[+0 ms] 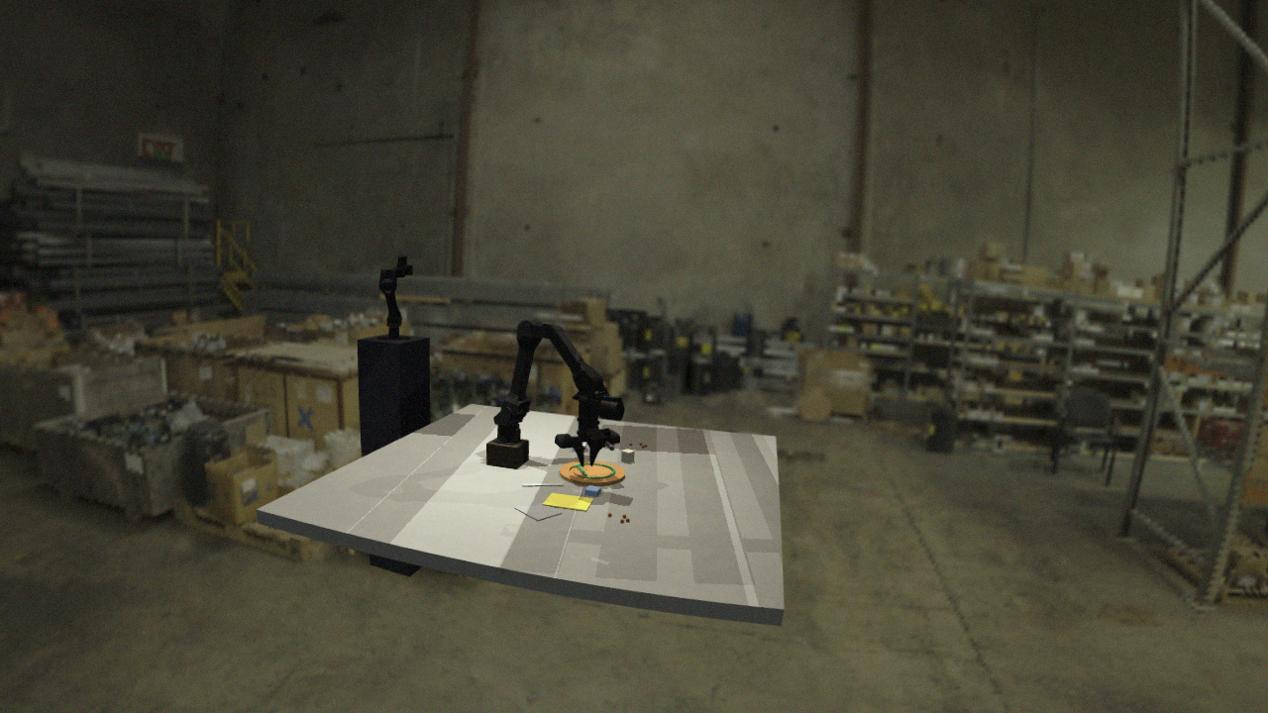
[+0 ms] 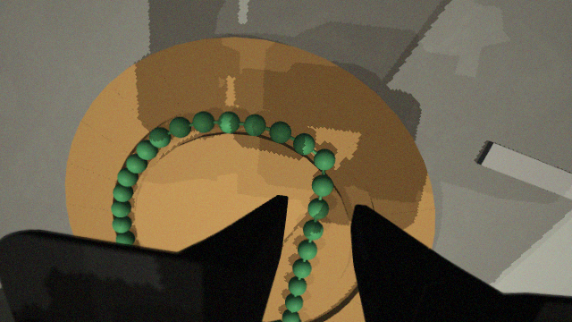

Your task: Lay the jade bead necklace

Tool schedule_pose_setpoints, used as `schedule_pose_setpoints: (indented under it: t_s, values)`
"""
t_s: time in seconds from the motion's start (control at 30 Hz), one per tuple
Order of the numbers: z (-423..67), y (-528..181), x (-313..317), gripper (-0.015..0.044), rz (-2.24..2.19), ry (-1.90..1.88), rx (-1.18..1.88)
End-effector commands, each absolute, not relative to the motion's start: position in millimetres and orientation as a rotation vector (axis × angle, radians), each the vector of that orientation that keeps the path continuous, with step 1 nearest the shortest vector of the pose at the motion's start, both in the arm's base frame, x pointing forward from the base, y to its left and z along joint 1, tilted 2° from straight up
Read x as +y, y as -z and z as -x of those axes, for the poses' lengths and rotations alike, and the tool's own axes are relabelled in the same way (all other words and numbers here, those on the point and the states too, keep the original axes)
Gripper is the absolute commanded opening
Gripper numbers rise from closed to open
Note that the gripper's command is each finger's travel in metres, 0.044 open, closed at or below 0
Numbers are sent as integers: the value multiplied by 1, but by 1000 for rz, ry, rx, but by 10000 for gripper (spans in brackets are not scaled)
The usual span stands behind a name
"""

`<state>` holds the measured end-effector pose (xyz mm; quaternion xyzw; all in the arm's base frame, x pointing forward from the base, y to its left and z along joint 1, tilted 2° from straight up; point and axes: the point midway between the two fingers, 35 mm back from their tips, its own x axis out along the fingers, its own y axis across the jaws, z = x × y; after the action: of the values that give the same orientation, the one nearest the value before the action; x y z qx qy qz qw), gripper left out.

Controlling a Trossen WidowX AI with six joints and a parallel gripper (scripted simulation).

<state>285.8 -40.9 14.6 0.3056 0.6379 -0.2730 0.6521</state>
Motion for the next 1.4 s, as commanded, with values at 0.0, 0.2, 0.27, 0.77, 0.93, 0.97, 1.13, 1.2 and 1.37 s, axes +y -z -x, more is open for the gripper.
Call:
schedule_pose_setpoints:
  t_s: [0.0, 0.2, 0.27, 0.77, 0.93, 0.97, 1.13, 1.2, 1.37]
  values:
    - [-286, -13, -41, 120, -694, 619, 1447]
    - [-286, -4, -41, 120, -693, 619, 1451]
    - [-286, -1, -41, 120, -692, 619, 1452]
    - [-284, 17, -40, 120, -690, 620, 1459]
    - [-286, 15, -41, 67, -693, 621, 1453]
    - [-286, 15, -41, 41, -693, 621, 1453]
    - [-286, 15, -41, 0, -693, 621, 1453]
    - [-286, 15, -41, 0, -693, 621, 1453]
    - [-286, 15, -41, 0, -693, 621, 1453]
